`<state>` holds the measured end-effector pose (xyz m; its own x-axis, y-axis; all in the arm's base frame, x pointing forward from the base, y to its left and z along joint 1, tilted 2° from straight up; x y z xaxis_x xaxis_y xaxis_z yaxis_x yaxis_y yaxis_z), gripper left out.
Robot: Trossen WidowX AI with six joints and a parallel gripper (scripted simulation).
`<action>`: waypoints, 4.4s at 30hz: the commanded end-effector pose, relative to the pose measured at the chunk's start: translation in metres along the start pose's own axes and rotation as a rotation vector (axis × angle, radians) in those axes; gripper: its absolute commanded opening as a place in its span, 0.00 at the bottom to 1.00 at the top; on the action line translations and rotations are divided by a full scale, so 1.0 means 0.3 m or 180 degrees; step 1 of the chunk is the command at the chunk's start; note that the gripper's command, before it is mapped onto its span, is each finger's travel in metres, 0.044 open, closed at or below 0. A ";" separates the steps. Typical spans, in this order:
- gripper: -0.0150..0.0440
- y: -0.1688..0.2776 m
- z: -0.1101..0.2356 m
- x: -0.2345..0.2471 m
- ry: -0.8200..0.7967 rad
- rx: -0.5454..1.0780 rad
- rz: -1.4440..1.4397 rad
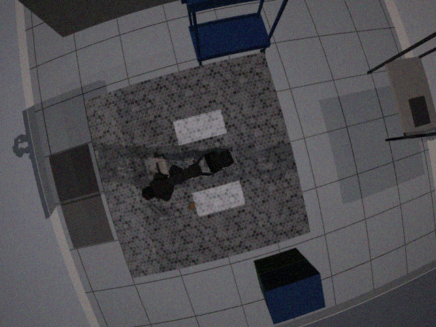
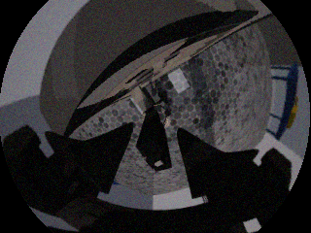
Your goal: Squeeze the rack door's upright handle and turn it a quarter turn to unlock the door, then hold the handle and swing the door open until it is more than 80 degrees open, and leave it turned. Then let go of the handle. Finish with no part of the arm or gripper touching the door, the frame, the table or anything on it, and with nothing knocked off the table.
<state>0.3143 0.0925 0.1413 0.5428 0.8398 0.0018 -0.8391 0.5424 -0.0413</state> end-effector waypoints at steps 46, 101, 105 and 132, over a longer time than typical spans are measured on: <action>0.28 -0.002 -0.001 -0.001 0.0003 -0.0014 -0.3337; 0.28 0.073 -0.002 -0.300 0.0032 -0.0007 -0.0316; 0.28 0.070 -0.002 -0.328 0.0035 -0.0007 -0.0141; 0.28 0.019 0.000 -0.502 0.0051 -0.0004 0.0950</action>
<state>0.2277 -0.0248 0.1407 0.3306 0.9434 -0.0256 -0.9434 0.3297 -0.0346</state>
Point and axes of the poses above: the point midway between the two fingers, 35 mm back from their tips, its own z axis back along the fingers, its own x axis across the jaws, y = z × x, the point moved 1 cm from there along z, back along the fingers
